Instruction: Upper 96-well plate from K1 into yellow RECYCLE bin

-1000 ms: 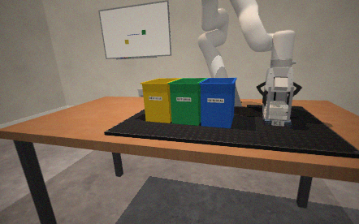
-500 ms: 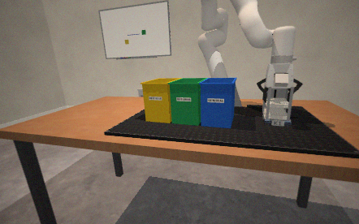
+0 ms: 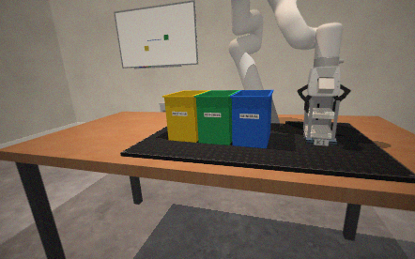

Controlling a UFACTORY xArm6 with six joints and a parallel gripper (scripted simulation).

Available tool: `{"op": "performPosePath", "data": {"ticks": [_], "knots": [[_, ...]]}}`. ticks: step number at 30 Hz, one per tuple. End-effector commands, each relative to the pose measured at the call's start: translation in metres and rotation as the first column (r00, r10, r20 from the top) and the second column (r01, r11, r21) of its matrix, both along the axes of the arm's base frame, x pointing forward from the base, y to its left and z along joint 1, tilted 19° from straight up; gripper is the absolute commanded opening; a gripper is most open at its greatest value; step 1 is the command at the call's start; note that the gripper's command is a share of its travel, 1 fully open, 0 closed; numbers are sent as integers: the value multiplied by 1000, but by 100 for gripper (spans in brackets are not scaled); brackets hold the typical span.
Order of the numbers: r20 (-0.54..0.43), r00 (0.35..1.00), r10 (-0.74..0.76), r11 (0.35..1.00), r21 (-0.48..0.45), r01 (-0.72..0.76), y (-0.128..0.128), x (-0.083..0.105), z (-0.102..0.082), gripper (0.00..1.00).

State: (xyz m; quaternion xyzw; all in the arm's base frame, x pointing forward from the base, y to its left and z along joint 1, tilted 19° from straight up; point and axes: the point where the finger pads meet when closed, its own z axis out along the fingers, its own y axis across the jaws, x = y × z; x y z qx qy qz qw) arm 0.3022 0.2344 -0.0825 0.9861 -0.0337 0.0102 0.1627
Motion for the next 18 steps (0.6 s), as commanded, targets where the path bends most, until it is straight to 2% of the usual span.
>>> {"op": "performPosePath", "data": {"ticks": [1, 18], "knots": [[3, 1000, 0, 1000, 3, 0, 4, 1, 8, 0], [3, 1000, 0, 1000, 3, 0, 12, 1, 32, 0]]}}
